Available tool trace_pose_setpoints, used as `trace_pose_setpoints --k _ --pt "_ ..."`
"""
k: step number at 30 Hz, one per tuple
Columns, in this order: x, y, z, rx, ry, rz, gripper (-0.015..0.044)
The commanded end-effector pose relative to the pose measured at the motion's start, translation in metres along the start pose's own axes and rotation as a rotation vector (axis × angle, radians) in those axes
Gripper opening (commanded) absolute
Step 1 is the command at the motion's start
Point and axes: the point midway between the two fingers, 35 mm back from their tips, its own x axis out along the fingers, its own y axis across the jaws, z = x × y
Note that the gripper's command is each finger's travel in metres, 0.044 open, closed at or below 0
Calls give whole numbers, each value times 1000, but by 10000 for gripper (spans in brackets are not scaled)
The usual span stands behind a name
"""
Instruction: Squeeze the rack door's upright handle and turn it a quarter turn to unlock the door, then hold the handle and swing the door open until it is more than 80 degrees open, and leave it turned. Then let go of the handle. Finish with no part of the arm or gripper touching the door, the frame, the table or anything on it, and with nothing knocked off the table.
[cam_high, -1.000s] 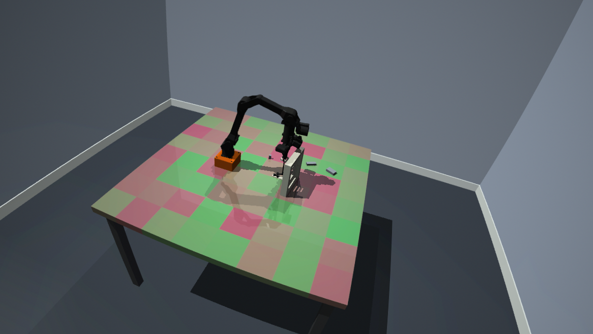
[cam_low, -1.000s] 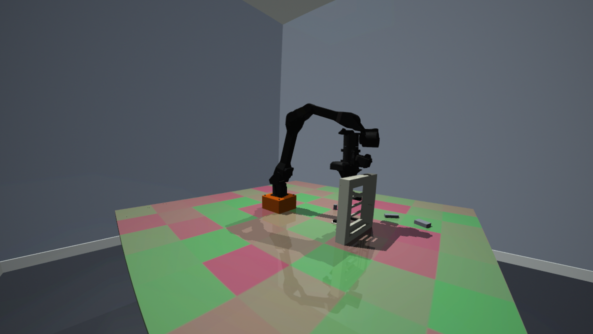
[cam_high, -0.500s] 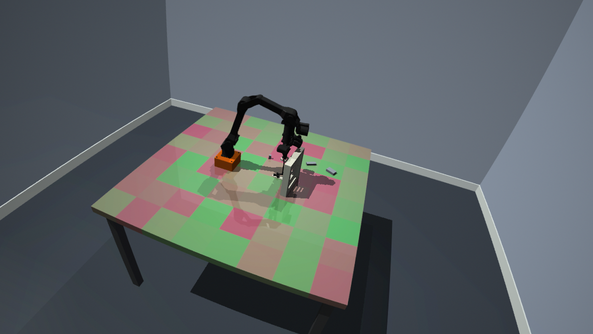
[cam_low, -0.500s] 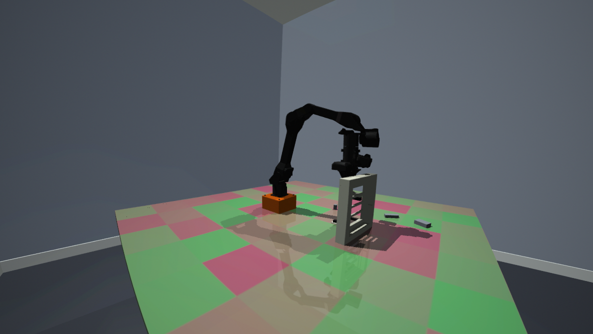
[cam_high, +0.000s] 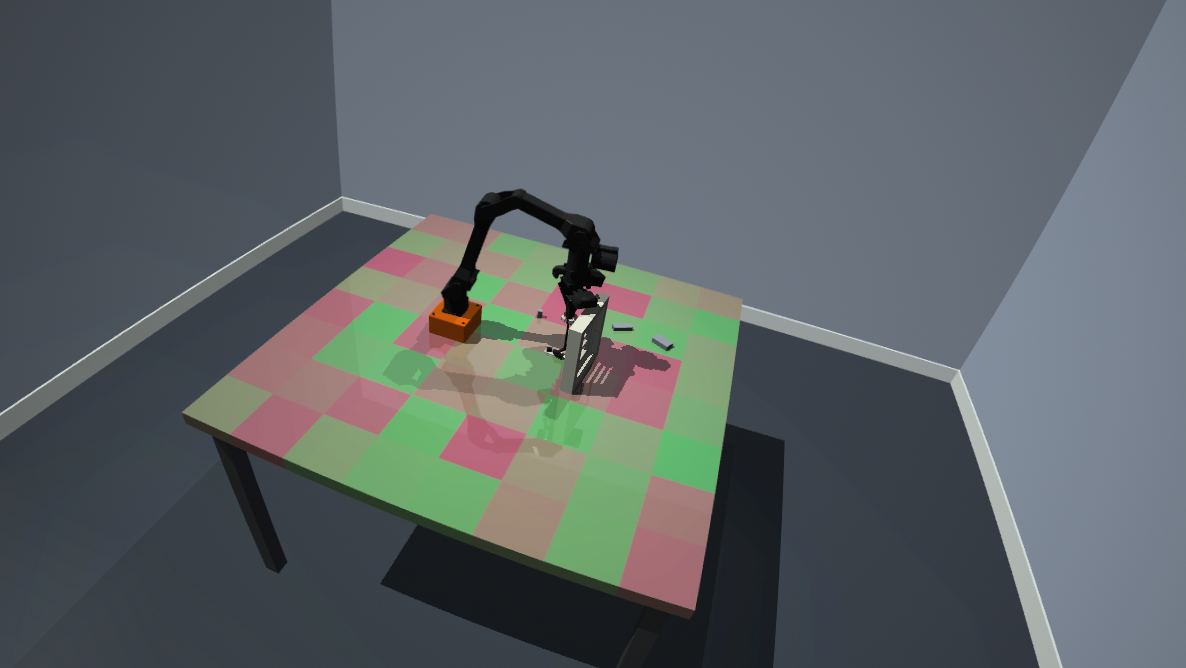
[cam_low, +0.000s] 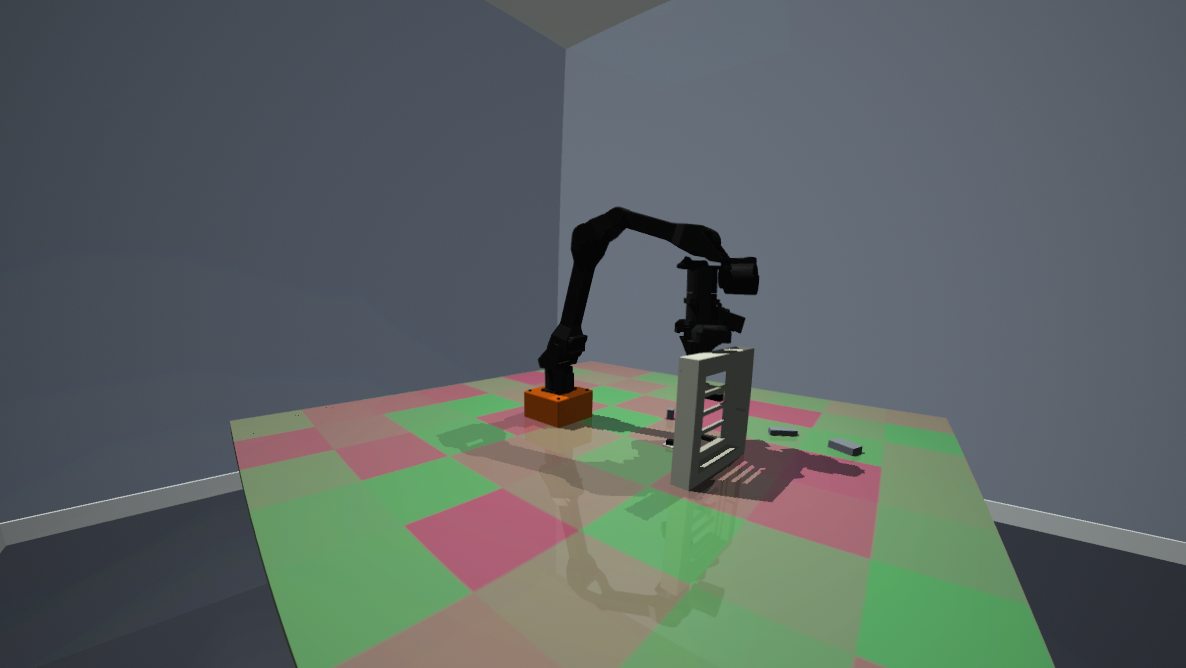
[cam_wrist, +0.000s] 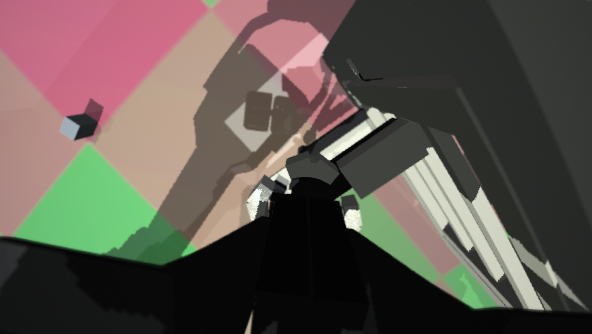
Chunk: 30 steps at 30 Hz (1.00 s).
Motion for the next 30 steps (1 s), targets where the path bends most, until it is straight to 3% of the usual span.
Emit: trace_pose_setpoints --k 1,19,30 --pt "1 0 0 -216 1 0 24" --pt "1 0 0 -1094 2 1 24" --pt "1 0 0 -1127 2 1 24"
